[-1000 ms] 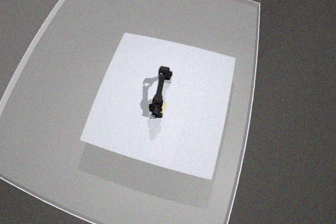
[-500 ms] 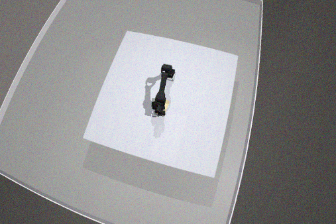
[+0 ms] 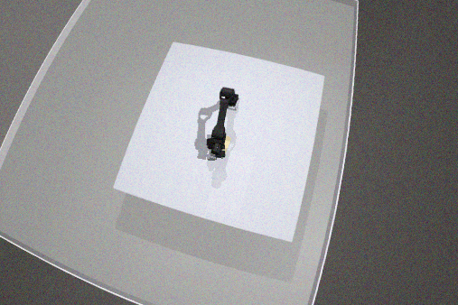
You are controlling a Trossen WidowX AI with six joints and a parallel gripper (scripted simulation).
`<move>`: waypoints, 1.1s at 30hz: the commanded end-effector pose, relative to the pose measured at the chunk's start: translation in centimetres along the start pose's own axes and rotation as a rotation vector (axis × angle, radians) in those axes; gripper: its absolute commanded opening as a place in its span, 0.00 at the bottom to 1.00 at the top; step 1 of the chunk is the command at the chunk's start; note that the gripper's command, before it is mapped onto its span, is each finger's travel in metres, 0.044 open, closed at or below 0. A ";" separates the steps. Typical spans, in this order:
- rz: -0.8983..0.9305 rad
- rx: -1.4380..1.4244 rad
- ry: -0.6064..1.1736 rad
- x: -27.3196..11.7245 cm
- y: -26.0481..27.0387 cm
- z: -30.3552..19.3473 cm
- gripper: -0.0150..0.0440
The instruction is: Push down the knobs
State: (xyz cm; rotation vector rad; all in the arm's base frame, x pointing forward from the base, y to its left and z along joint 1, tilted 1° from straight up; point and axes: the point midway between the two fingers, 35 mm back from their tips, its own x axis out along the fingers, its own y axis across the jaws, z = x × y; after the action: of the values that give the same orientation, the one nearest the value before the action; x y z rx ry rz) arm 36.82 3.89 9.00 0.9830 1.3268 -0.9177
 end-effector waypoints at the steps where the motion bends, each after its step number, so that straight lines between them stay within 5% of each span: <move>1: -0.009 0.004 -0.001 0.8 0.1 0.1 0.25; 33: -0.009 0.004 -0.001 -1.1 0.1 0.1 0.25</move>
State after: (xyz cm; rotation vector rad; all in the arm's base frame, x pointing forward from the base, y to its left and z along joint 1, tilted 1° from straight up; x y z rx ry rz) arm 36.94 3.90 9.73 0.9798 1.3325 -0.9228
